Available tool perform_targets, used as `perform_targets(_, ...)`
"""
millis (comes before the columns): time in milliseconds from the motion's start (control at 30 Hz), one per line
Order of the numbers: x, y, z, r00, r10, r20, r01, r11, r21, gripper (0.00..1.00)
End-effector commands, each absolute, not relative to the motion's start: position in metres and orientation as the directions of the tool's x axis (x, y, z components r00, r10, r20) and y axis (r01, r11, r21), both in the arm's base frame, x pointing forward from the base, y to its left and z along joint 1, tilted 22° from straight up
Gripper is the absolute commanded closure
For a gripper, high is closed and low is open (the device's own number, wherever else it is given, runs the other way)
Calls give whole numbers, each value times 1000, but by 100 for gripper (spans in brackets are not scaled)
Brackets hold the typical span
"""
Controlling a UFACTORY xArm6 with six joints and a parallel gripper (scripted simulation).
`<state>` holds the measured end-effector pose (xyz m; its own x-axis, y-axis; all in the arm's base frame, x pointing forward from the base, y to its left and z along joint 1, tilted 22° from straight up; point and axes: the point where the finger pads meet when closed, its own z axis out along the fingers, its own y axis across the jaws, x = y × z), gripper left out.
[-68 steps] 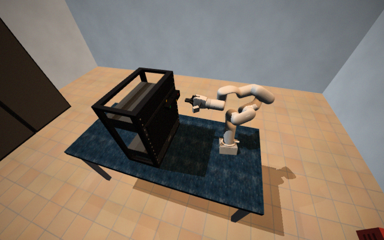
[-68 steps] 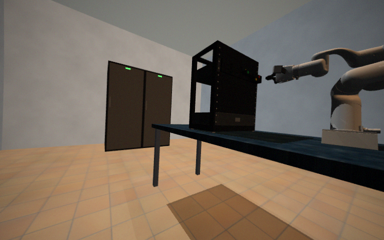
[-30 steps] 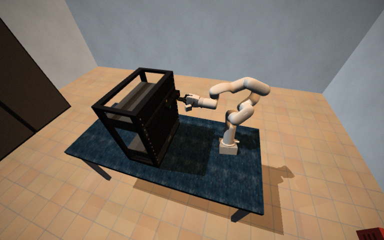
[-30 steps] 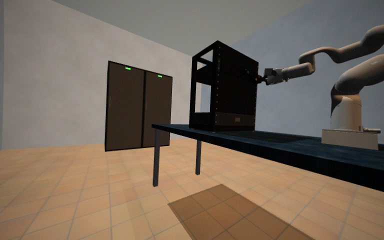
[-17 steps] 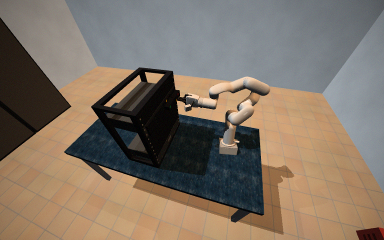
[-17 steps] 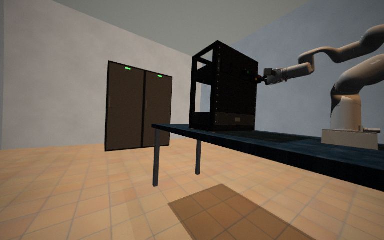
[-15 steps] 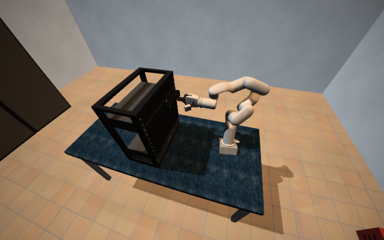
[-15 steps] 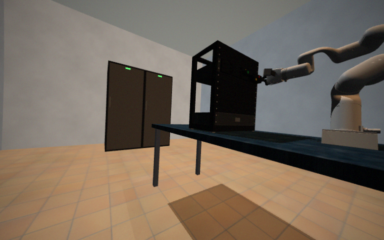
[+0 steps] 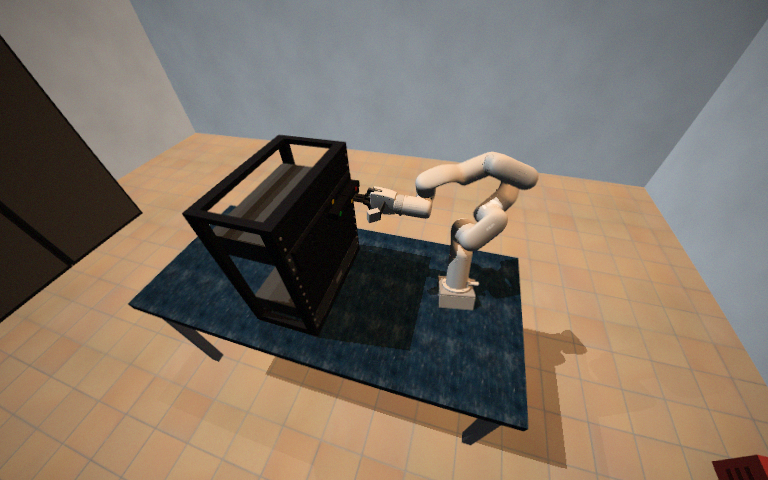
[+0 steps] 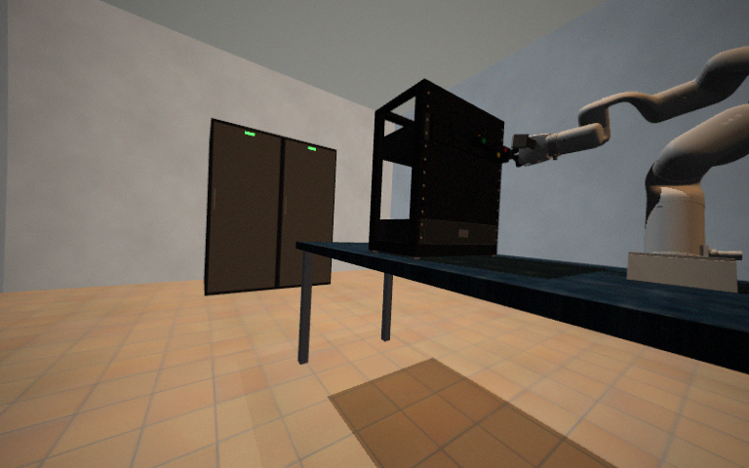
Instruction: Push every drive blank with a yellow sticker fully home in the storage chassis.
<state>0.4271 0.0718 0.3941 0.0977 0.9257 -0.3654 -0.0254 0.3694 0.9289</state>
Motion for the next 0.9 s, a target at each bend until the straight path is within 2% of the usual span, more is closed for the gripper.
perform_targets(0,432,71,396,99,926,-364,-28,369,929,100)
perform_targets(867,447,70,397,99,926,-364,-28,369,929,100)
